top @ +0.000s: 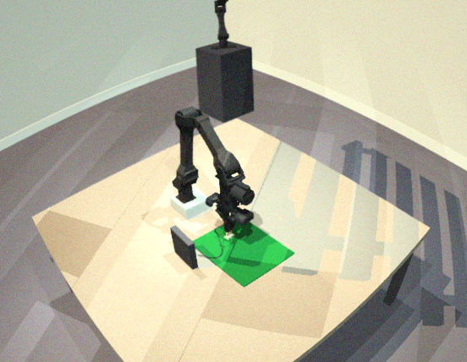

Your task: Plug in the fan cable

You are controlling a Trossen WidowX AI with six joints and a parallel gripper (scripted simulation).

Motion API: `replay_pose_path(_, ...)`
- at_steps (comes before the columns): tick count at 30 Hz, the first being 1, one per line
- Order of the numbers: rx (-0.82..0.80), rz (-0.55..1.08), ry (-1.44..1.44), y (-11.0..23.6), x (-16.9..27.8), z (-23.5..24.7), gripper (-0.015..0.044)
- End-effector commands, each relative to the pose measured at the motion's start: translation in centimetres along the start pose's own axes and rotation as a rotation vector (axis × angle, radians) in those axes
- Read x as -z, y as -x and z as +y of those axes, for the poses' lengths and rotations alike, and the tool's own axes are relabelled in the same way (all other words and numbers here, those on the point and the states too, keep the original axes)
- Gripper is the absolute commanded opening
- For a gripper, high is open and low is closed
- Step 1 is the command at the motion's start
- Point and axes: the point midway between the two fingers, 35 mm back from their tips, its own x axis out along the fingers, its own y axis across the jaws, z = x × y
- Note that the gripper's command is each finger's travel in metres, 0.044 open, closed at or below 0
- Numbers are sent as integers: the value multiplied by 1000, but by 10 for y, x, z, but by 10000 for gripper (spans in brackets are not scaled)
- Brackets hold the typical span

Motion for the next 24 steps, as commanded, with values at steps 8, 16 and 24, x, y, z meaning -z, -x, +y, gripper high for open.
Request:
replay_pose_path(8,-2,3,-3,-5,0,0,0)
replay_pose_path(16,-2,3,-2,-5,1,-2,0)
replay_pose_path(24,-2,3,-2,-6,1,-1,0)
